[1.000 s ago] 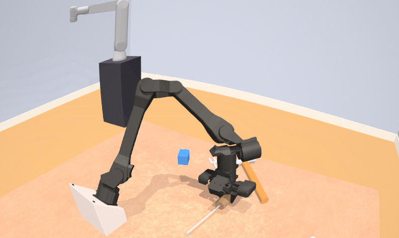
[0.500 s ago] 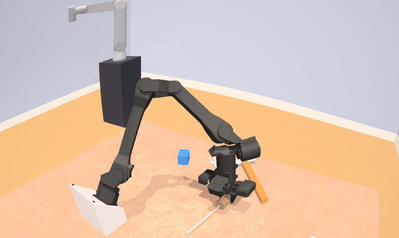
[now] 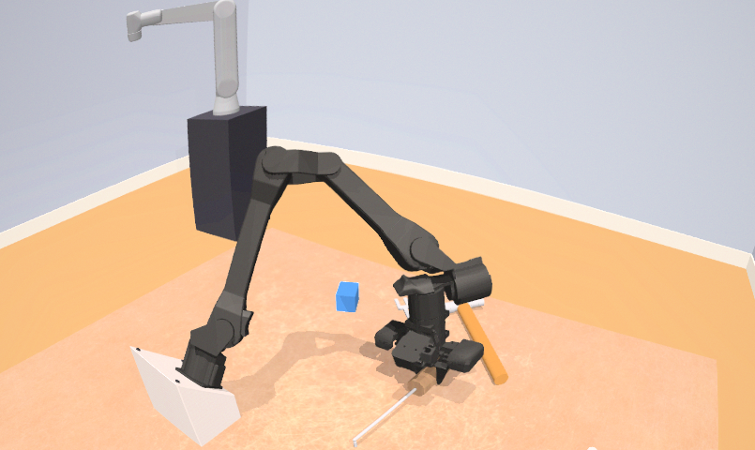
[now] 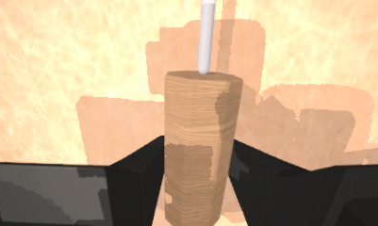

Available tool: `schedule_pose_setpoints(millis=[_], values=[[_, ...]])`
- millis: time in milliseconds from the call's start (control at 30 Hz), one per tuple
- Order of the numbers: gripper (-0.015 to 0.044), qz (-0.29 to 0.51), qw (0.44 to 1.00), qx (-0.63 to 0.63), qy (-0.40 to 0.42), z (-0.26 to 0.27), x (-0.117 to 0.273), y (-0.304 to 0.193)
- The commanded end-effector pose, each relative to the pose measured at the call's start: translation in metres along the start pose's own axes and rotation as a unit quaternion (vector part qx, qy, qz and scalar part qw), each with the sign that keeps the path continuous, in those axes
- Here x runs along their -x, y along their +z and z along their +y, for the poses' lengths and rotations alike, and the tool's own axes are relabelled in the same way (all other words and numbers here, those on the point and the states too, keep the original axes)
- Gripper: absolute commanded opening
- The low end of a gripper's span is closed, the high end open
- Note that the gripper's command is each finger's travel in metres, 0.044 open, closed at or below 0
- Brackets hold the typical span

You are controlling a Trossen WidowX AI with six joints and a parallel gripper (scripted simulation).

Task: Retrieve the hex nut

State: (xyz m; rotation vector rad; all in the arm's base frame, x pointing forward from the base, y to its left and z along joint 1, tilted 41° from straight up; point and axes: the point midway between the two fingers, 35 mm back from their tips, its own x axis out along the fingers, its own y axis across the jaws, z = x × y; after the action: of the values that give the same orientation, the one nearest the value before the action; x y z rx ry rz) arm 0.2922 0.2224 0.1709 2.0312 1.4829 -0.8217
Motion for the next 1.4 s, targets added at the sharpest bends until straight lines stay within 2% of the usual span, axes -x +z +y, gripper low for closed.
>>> schedule_pose_setpoints(millis=[0, 433, 567, 633, 1367], values=[[0.0105, -0.001, 1.000, 0.000, -0.001, 0.000, -0.001, 0.001], [0.0440, -0.001, 1.000, 0.000, -0.001, 0.001, 0.002, 0.000], [0.0440, -0.003, 1.000, 0.000, 0.001, 0.008, 0.057, -0.003], [0.0440, -0.003, 1.000, 0.000, 0.002, 0.008, 0.069, -0.003], [0.0440, -0.003, 1.000, 0.000, 0.002, 0.008, 0.069, -0.003]])
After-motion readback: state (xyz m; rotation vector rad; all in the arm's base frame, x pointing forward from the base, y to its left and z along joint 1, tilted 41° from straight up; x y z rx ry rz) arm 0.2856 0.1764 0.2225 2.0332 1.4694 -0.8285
